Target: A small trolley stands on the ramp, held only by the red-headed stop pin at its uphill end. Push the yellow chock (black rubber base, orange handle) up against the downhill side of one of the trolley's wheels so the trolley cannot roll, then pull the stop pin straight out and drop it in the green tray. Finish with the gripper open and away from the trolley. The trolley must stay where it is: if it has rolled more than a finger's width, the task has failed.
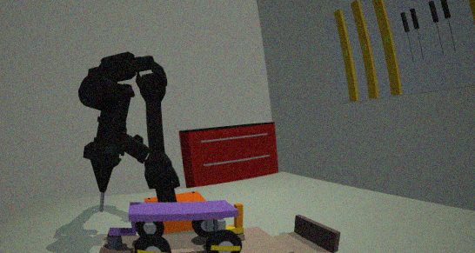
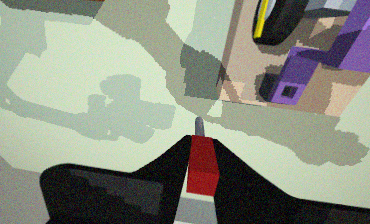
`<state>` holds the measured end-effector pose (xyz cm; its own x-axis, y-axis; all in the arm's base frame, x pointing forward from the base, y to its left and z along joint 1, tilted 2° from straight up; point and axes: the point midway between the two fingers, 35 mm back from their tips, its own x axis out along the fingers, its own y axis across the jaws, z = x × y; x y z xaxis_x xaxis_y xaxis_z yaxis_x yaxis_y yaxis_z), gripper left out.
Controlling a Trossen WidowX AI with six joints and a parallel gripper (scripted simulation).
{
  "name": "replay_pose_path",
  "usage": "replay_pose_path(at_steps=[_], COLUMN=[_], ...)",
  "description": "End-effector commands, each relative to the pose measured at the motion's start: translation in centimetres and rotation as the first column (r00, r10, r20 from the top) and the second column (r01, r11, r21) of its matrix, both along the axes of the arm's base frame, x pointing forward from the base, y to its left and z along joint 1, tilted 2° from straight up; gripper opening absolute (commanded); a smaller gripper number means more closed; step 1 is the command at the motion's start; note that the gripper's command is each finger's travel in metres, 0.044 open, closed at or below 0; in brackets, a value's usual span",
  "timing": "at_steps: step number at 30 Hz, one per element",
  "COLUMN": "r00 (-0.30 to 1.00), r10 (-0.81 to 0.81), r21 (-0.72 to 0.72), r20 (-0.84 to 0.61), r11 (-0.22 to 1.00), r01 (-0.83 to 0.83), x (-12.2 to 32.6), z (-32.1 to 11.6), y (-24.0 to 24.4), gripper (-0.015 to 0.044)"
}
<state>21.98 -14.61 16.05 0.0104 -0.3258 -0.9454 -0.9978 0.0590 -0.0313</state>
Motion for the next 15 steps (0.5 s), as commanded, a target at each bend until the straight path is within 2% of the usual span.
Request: replay_pose_path(at_steps=[1, 15], r00=[1.0, 1.0], r10=[0.002, 0.002], r21=[0.003, 0.007], r20=[0.006, 0.006], r11=[1.0, 1.0], r01=[-0.002, -0.002], x=[-0.7, -0.1], z=[0.1, -1.0], y=[0.1, 4.2], gripper=[0.0, 0.0])
